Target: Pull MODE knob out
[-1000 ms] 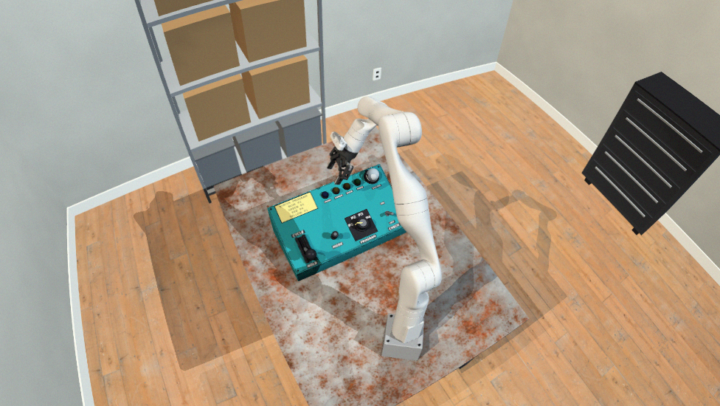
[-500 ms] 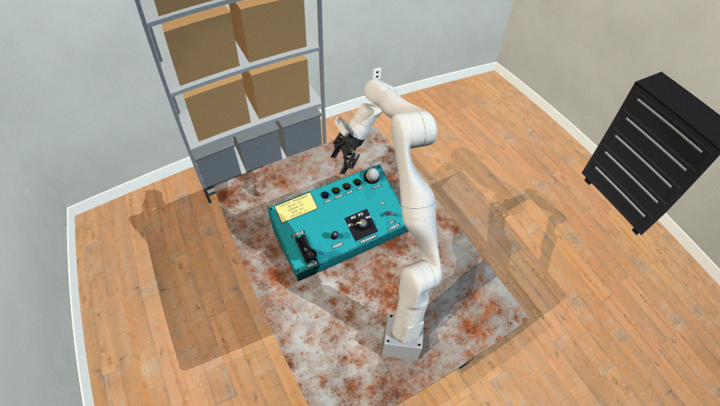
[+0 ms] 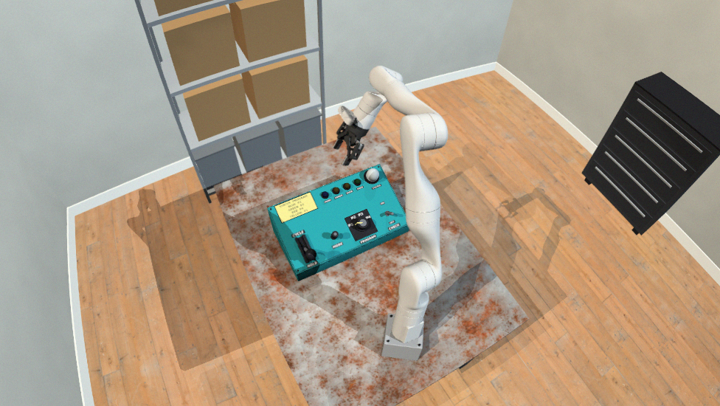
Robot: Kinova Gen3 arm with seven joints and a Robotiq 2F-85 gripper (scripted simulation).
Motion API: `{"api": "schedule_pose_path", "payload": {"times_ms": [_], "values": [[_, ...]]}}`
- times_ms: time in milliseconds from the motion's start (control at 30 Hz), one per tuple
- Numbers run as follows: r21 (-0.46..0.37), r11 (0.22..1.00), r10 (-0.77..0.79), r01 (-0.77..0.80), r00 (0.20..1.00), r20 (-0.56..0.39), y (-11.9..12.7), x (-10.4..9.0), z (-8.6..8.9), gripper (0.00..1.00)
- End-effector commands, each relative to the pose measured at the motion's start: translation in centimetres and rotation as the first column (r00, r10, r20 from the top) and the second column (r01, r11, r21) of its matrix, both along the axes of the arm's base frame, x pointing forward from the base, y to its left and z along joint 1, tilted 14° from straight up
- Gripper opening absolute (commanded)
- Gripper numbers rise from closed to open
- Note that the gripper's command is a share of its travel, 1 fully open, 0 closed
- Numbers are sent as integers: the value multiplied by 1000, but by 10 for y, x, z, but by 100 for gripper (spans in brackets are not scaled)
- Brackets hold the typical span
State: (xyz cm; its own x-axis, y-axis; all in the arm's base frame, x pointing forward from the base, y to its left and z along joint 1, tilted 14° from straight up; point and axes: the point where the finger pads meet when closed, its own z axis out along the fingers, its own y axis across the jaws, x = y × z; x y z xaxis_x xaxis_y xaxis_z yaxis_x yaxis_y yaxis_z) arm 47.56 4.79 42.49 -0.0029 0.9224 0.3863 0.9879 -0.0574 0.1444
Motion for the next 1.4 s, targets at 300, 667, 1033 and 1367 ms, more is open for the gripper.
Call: {"api": "schedule_pose_path", "payload": {"times_ms": [300, 667, 1033, 1367], "values": [[1, 1000, -1, 1, 1000, 2, 1, -2, 3, 100], [8, 1000, -26, 26, 1000, -6, 4, -6, 5, 100], [29, 994, -103, 104, 994, -30, 16, -22, 12, 100], [48, 977, -204, 207, 977, -63, 32, -45, 20, 100]]}}
